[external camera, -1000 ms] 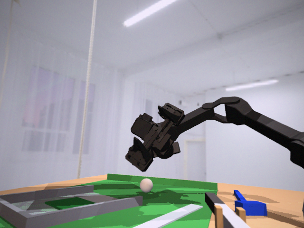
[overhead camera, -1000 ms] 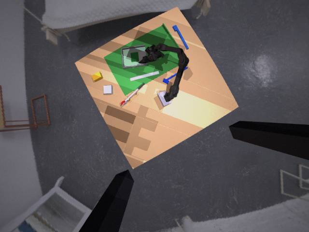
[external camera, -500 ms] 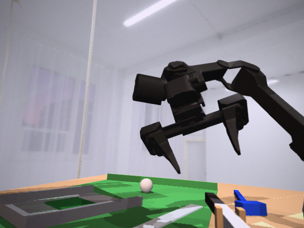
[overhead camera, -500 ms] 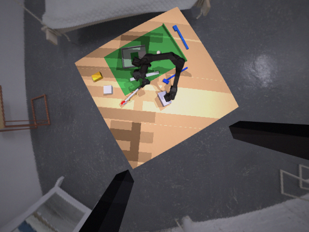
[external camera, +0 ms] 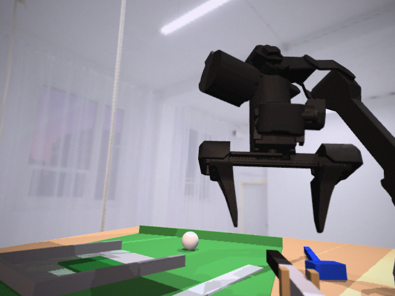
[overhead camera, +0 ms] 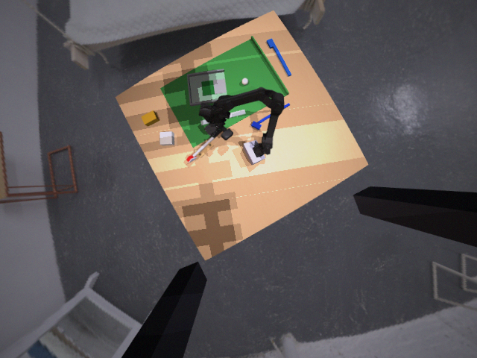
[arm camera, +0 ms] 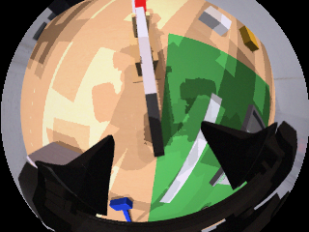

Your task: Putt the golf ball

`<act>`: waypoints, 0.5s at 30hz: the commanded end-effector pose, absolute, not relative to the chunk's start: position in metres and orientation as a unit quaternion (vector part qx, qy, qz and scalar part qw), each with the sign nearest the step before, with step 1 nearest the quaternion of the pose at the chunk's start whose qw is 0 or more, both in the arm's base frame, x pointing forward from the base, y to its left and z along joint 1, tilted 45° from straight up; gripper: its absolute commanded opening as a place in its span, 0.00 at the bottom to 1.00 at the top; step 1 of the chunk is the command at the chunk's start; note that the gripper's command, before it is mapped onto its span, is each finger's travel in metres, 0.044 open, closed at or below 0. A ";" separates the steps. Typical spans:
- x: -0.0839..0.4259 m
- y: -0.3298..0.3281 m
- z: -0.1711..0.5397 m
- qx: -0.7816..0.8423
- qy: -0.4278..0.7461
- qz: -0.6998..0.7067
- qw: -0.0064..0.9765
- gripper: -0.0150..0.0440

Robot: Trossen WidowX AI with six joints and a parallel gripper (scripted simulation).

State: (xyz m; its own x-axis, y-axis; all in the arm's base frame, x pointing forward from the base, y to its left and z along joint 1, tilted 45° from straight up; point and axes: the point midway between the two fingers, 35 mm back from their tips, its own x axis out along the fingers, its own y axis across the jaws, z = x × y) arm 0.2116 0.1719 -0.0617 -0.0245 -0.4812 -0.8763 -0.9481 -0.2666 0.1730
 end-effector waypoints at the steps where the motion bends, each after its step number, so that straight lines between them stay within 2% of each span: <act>1: 0.213 0.159 -0.072 -0.653 0.552 0.456 0.250 1.00; 15: 0.215 0.139 -0.093 -0.653 0.552 0.455 0.250 1.00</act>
